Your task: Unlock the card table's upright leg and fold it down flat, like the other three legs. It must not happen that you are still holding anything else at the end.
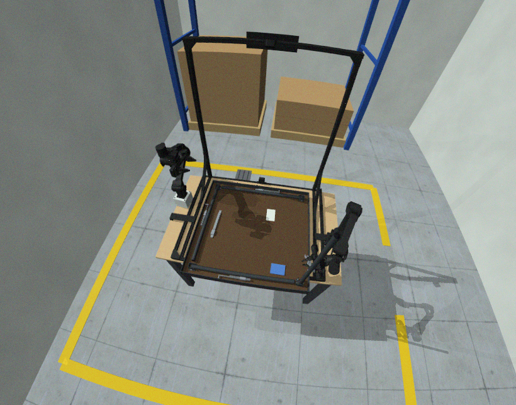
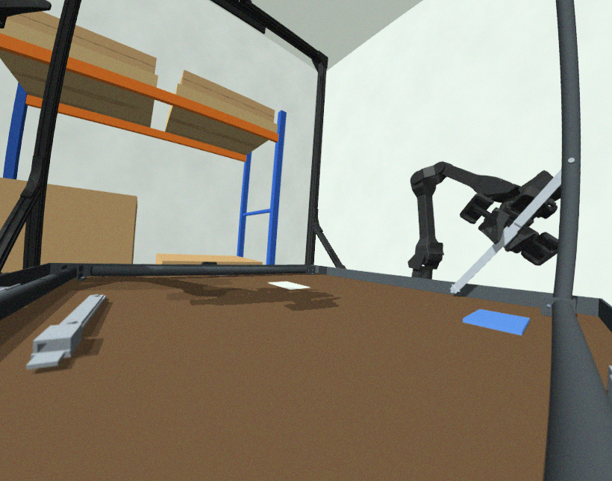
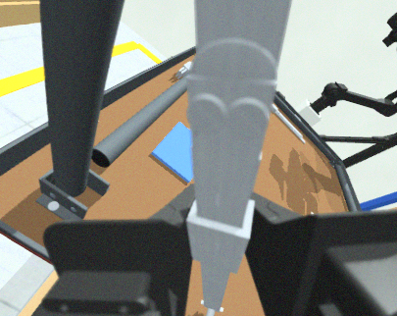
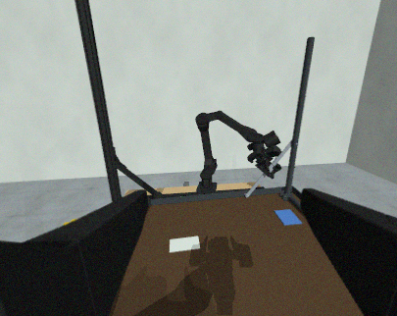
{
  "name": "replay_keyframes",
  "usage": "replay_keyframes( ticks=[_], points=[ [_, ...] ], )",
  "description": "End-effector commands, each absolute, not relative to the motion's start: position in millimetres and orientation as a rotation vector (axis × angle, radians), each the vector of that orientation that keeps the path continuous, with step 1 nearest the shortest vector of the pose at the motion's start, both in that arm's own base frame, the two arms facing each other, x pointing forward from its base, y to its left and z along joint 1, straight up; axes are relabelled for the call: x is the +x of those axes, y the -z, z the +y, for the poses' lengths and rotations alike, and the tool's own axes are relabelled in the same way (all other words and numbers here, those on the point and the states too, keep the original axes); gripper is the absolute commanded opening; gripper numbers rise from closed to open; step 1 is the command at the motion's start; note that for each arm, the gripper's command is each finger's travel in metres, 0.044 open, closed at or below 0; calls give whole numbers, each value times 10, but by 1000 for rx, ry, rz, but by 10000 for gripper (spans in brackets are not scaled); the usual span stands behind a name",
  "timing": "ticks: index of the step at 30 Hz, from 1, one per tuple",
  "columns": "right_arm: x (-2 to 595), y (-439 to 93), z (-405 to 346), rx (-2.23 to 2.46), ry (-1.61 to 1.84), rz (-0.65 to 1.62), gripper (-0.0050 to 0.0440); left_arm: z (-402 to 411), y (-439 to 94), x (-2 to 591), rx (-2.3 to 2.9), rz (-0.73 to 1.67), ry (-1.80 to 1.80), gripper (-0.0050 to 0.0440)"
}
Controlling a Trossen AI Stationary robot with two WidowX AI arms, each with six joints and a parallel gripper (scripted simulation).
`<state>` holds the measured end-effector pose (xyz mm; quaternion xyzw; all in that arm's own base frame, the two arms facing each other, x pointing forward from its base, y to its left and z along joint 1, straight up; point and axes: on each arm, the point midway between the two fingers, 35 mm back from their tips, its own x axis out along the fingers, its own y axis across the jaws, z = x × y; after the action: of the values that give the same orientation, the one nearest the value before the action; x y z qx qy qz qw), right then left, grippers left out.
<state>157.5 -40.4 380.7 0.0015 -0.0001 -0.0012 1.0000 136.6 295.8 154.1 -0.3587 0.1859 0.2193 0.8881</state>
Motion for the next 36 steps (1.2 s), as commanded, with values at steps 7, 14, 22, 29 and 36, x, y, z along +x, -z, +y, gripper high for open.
replay_keyframes(
  ticks=[7, 14, 22, 29, 36],
  points=[
    [1575, -3809, -400, 0, 0, 0, 400, 2918, -1472, 1380, -761, 399, -457, 0],
    [1575, -3809, -400, 0, 0, 0, 400, 2913, -1476, 1382, -756, 399, -458, 0],
    [1575, -3809, -400, 0, 0, 0, 400, 2869, -1510, 1394, -711, 400, -470, 0],
    [1575, -3809, -400, 0, 0, 0, 400, 2814, -1547, 1409, -657, 400, -484, 0],
    [1575, -3809, -400, 0, 0, 0, 400, 2774, -1572, 1420, -618, 400, -494, 0]
  ],
)
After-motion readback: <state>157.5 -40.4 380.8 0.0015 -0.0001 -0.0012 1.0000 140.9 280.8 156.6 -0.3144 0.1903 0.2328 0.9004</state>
